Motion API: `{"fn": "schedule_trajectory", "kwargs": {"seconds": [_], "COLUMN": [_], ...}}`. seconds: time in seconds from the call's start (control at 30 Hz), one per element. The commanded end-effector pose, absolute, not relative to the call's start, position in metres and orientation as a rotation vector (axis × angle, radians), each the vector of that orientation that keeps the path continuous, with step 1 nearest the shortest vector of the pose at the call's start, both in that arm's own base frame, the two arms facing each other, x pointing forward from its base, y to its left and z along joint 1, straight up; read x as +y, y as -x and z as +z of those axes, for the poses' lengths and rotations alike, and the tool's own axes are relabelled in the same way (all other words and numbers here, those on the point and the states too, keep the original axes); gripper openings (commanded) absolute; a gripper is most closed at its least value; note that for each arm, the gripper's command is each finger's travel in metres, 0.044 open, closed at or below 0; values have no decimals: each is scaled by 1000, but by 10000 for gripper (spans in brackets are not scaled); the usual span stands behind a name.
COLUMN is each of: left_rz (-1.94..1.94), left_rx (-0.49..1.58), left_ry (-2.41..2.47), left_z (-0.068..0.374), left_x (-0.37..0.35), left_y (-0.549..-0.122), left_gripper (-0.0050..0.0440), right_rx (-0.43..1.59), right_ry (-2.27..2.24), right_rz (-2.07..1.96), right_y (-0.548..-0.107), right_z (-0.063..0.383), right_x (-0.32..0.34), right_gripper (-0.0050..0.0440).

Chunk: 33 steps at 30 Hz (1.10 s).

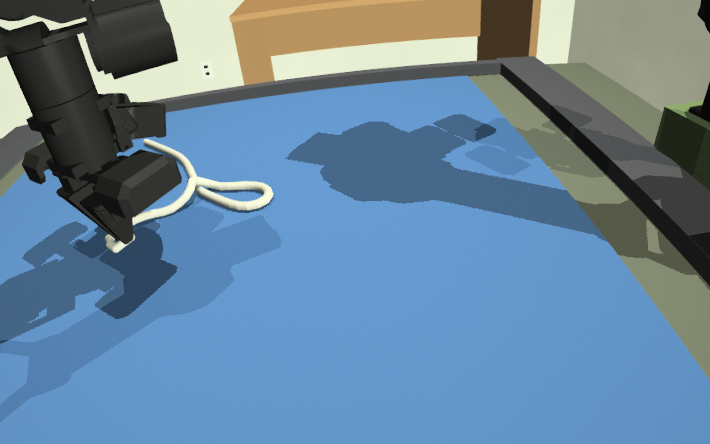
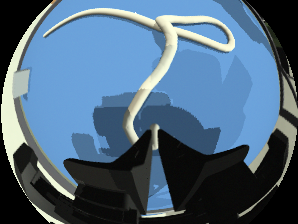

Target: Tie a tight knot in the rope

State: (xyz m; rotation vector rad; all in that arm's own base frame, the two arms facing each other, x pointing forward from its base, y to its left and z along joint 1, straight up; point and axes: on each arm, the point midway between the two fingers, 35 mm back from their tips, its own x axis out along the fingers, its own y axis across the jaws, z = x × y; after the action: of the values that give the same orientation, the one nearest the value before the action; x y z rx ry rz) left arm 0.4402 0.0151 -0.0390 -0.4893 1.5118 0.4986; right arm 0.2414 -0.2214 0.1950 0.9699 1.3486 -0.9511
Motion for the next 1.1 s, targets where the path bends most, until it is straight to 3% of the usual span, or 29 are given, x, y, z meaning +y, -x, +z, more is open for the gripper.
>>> {"fn": "schedule_trajectory", "kwargs": {"seconds": [0.0, 0.73, 1.07], "left_rz": [487, -338, -370], "left_rx": [1487, 1515, 1510], "left_ry": [499, -348, -380], "left_z": [-28, -27, -27], "left_x": [13, 2, 1], "left_y": [-442, -464, -465], "left_gripper": [20, 20, 20], "right_rx": [1325, 1325, 1325], "right_ry": [-960, -960, -960], "right_rz": [-951, -951, -951], "right_y": [-240, -240, -240], "right_z": [203, 203, 203], "right_x": [-221, -221, -221], "right_gripper": [85, 85, 85]}}
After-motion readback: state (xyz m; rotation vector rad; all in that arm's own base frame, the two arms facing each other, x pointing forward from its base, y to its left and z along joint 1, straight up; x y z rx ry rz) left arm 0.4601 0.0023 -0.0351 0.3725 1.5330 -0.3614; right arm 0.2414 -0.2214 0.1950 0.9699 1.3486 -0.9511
